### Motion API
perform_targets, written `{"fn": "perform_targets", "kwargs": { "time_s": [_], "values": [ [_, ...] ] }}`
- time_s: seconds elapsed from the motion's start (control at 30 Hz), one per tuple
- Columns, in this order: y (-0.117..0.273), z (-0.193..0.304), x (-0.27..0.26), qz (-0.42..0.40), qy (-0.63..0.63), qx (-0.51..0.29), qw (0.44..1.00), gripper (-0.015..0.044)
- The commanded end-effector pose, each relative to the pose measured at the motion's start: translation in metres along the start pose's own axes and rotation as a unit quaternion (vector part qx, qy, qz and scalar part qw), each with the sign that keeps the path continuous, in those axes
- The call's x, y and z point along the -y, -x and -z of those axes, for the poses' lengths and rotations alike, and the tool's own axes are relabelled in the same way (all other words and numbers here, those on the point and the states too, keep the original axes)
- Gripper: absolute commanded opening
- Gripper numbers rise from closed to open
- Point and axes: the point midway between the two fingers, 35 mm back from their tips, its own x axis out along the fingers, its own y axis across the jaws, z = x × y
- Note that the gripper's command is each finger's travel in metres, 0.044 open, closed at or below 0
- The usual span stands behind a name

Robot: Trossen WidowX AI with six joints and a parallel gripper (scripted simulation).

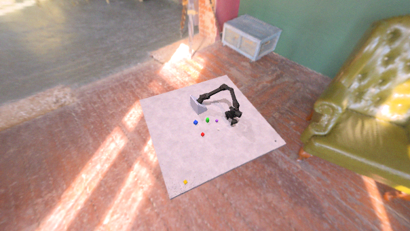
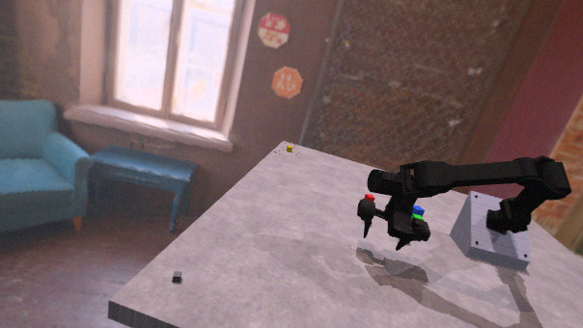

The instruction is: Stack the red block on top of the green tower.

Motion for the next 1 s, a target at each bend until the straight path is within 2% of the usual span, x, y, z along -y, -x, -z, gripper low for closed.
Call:
{"fn": "perform_targets", "kwargs": {
  "time_s": [0.0, 0.47, 0.97],
  "values": [
    [0.005, 0.041, 0.021, 0.005, -0.064, -0.018, 0.998, 0.044],
    [0.017, 0.201, 0.055, -0.011, -0.31, -0.032, 0.95, 0.044],
    [0.024, 0.348, 0.027, -0.04, -0.542, 0.01, 0.84, 0.044]
  ]
}}
